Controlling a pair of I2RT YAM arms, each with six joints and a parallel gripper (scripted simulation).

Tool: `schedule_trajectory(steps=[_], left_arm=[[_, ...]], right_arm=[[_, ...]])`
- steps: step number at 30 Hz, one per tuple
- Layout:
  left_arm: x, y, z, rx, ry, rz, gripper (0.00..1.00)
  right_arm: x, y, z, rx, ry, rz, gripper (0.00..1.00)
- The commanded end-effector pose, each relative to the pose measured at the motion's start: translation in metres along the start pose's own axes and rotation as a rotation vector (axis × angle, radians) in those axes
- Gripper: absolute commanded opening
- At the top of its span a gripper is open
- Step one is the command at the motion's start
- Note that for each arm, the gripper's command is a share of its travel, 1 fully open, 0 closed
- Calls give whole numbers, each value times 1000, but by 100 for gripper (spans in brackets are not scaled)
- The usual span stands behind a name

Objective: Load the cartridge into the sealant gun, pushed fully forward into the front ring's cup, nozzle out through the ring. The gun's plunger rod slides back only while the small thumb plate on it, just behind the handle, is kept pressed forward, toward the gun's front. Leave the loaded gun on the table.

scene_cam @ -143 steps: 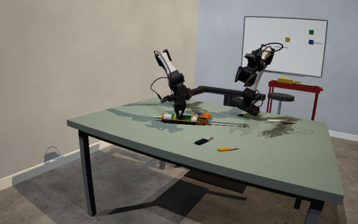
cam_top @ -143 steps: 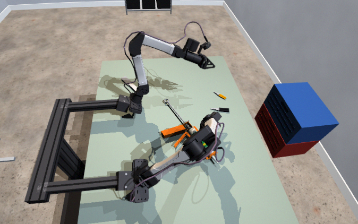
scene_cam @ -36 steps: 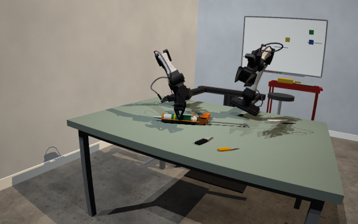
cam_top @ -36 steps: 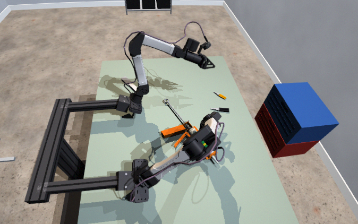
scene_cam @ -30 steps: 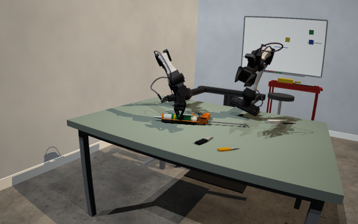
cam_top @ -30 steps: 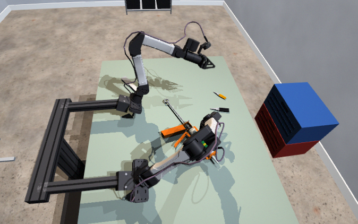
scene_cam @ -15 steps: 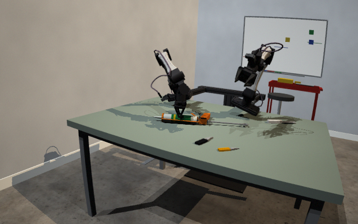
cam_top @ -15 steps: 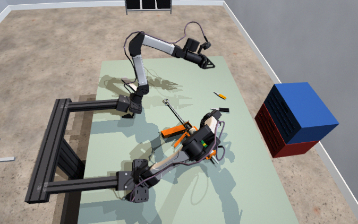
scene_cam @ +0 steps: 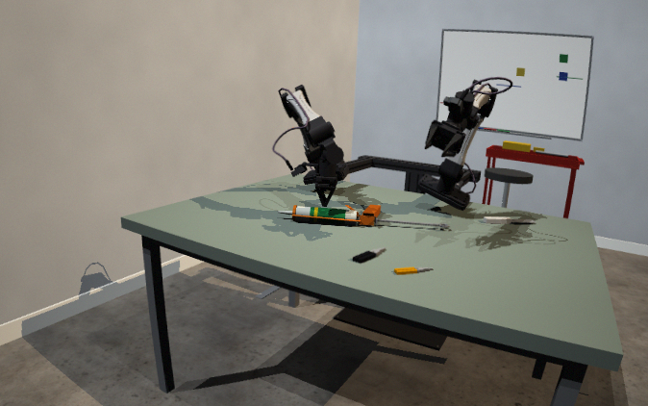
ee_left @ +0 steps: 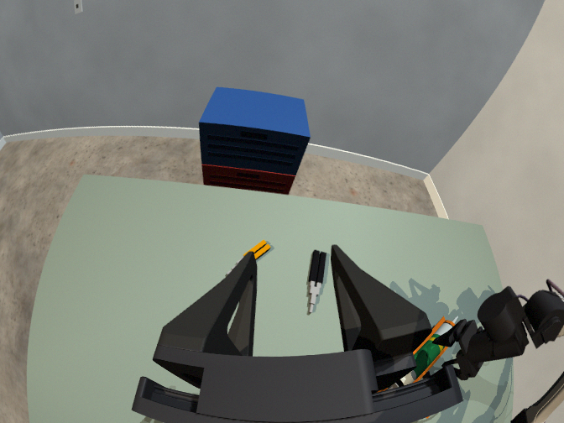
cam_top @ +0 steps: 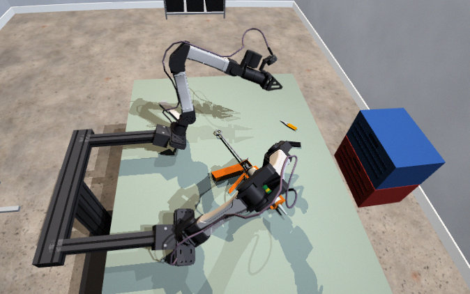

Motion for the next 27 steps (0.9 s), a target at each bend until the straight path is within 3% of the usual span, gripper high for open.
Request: schedule_trajectory(steps=[1, 10, 18, 27], left_arm=[[1, 1, 4, 2, -11, 3, 51], [1, 1, 4, 2, -11, 3, 51], [1, 1, 4, 2, -11, 3, 51], [1, 1, 4, 2, -11, 3, 51]], right_arm=[[-2, 1, 35, 27, -3, 2, 72], [-3, -3, 66, 3, -5, 9, 72], [13, -3, 50, -2, 7, -34, 72], [1, -2, 34, -44, -5, -2, 72]])
Point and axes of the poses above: on each arm, the point where the finger pads meet when closed, its own z axis back along the fingers, its own y axis across the jaws, x = y × z, the point moved 10 cm from there along z, back along the fingers, and after that the axes turned 6 degrees about z, right-handed, at the moved point
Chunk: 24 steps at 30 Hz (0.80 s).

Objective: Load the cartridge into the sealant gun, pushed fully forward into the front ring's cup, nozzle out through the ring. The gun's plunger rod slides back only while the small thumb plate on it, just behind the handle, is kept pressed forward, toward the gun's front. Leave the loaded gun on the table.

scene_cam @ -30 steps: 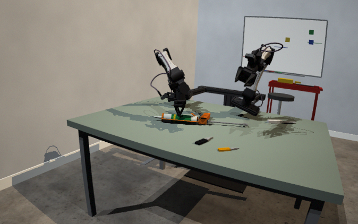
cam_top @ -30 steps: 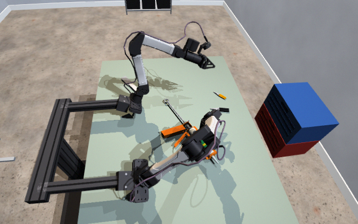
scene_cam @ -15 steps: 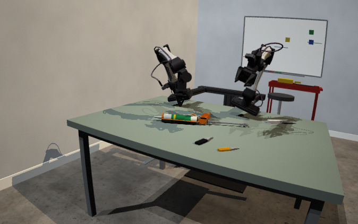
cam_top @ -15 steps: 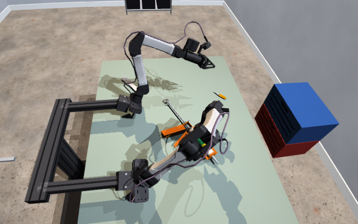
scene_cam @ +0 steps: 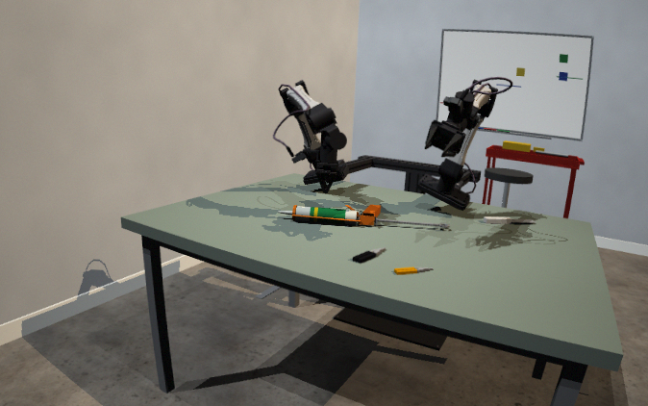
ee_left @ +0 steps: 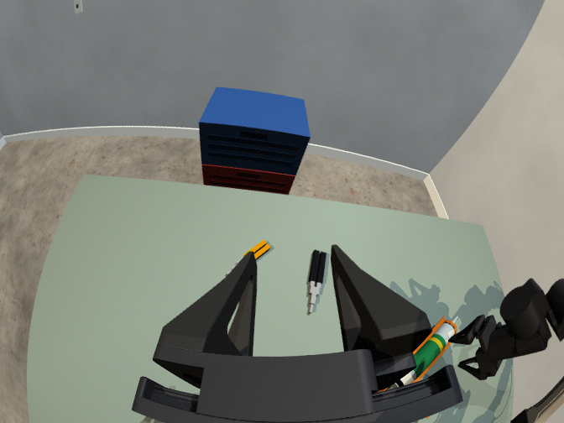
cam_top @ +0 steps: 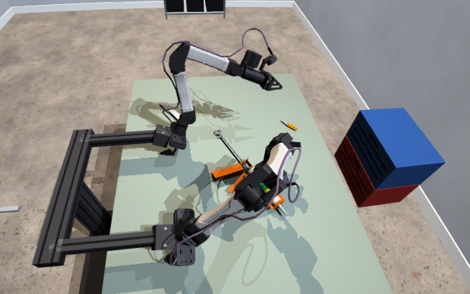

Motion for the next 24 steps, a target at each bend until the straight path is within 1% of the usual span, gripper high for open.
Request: schedule_trajectory(steps=[1, 21, 22, 24], left_arm=[[1, 1, 4, 2, -11, 3, 51], [1, 1, 4, 2, -11, 3, 51], [1, 1, 4, 2, -11, 3, 51], [1, 1, 4, 2, -9, 2, 51]], right_arm=[[2, -1, -12, -38, -4, 1, 72], [2, -1, -12, -38, -4, 1, 72], [1, 1, -6, -16, -2, 0, 72], [13, 1, -5, 4, 12, -12, 72]])
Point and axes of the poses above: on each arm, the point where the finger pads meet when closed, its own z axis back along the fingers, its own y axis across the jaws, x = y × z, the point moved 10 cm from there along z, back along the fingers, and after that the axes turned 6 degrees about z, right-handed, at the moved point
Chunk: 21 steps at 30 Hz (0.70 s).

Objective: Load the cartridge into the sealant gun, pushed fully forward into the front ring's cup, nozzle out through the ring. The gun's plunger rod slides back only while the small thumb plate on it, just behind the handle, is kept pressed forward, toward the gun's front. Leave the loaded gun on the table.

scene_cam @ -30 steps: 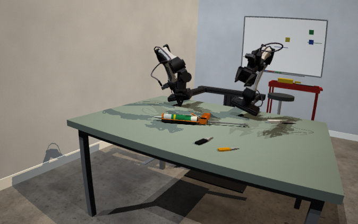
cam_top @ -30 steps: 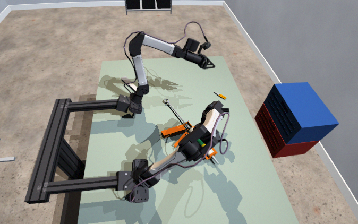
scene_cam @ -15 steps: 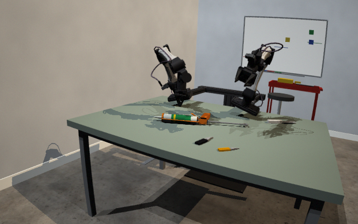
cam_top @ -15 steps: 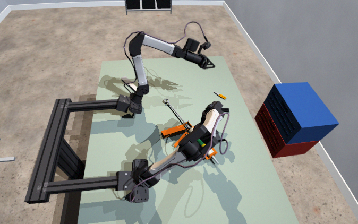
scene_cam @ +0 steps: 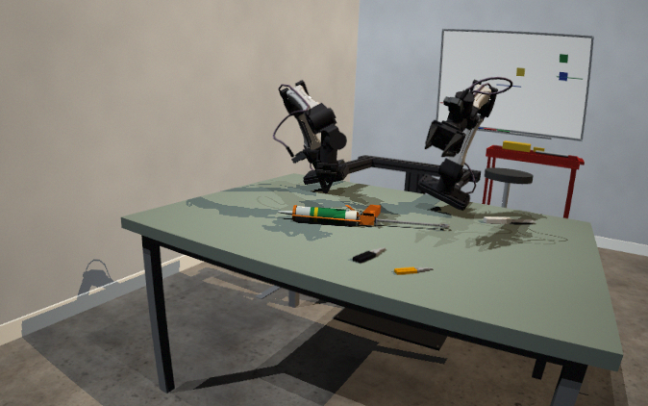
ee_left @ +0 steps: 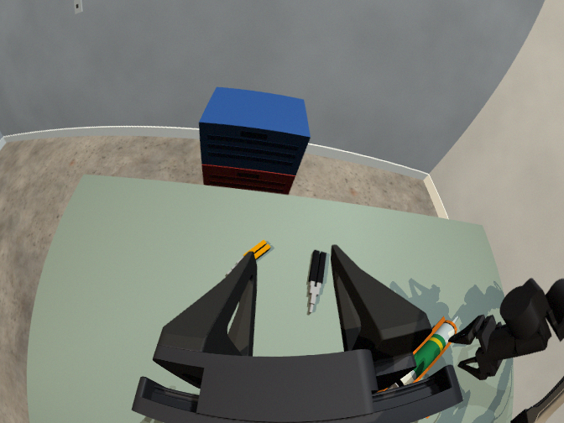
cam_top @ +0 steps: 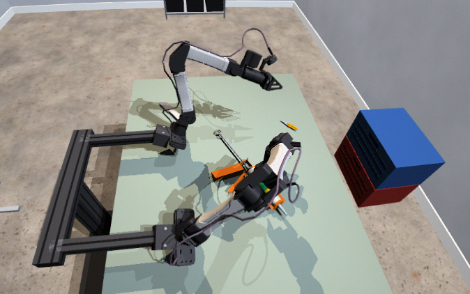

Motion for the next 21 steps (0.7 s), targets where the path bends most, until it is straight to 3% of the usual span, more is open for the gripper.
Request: schedule_trajectory(steps=[1, 9, 21], left_arm=[[1, 1, 4, 3, -9, 2, 51], [-2, 1, 3, 2, 0, -2, 51], [4, 1, 4, 2, -24, -8, 51]], right_arm=[[17, 1, -1, 20, 19, -7, 72], [55, 7, 9, 174, 96, 97, 72], [111, 3, 19, 351, 82, 194, 72]])
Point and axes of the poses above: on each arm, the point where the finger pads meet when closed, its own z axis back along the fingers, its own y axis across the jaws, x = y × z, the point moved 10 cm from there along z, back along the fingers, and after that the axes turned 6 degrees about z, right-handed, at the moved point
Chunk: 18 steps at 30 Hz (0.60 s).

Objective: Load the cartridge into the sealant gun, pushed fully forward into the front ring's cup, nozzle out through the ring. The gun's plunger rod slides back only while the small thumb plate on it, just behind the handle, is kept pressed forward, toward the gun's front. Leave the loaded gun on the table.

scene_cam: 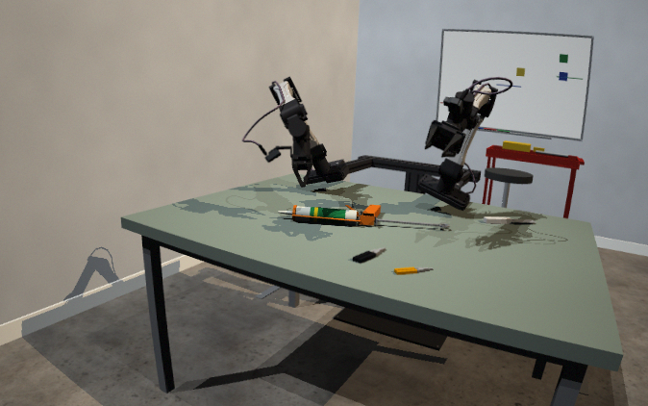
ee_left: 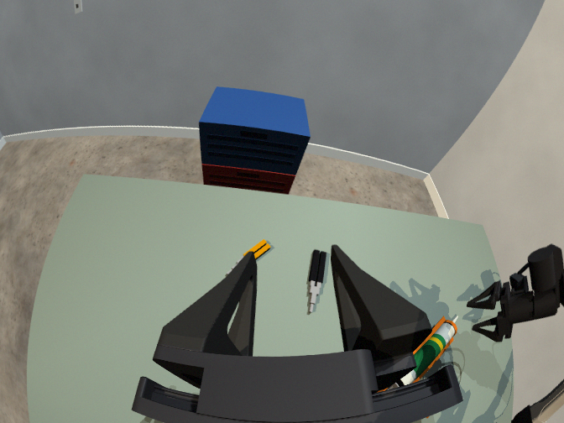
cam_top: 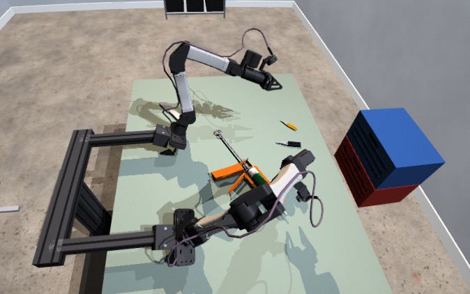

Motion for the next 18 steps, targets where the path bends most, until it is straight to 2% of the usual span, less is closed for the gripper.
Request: schedule_trajectory(steps=[1, 8, 10, 18], left_arm=[[3, 1, 3, 3, -15, -7, 51], [4, 1, 3, 7, -18, -8, 51], [4, 1, 3, 7, -18, -8, 51], [2, 3, 3, 15, -15, -8, 51]], right_arm=[[26, -3, 10, 122, -4, 63, 72], [61, -14, 26, 249, -64, 156, 72], [61, -14, 26, 249, -64, 156, 72], [98, -31, 48, 365, -191, 274, 72]])
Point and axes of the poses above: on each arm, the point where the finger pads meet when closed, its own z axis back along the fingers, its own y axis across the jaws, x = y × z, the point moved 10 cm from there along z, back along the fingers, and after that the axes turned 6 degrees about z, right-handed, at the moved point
